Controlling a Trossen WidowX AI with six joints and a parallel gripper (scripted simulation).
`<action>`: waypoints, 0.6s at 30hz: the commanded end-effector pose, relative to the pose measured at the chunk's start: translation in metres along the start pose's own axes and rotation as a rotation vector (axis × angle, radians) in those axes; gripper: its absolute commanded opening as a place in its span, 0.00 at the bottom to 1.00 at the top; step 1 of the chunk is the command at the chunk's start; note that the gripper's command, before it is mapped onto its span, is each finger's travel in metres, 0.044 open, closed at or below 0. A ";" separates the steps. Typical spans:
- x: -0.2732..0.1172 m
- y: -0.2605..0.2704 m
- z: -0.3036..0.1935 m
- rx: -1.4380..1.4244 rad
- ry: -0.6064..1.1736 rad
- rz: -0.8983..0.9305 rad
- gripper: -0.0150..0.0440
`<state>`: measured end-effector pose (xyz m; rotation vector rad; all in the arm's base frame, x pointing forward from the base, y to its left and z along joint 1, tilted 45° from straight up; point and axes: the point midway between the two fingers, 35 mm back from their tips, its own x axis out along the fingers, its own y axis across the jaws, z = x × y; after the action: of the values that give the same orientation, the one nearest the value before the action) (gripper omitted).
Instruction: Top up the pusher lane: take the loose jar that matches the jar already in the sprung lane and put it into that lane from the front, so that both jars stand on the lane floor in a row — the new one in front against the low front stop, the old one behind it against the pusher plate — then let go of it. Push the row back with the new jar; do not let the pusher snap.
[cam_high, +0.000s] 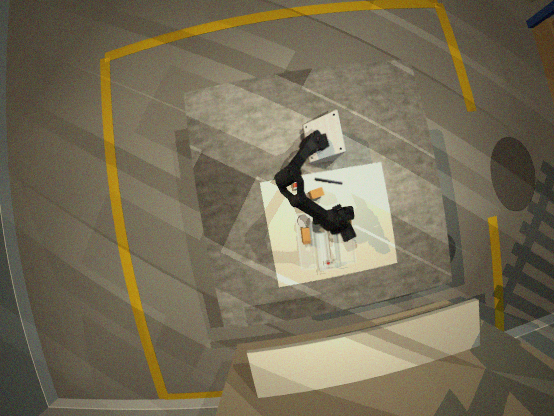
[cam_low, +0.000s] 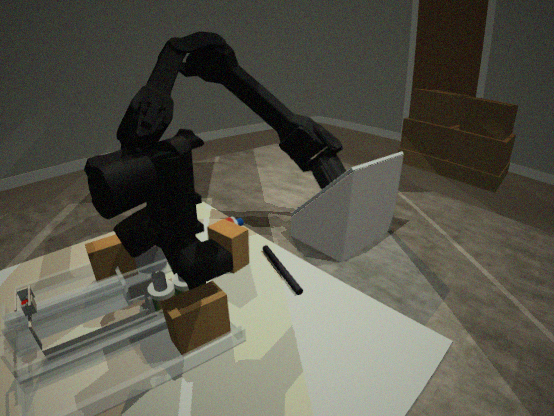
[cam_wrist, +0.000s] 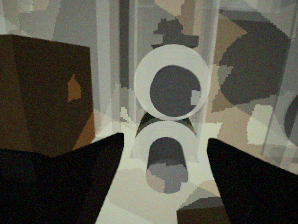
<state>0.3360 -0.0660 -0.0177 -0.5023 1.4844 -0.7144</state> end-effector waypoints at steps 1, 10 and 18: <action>-0.007 0.000 0.001 0.003 -0.001 0.001 0.74; -0.019 0.001 -0.003 0.003 -0.001 0.002 0.74; -0.021 0.002 -0.027 0.002 0.000 0.002 0.74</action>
<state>0.3192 -0.0489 -0.0047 -0.5036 1.4832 -0.7140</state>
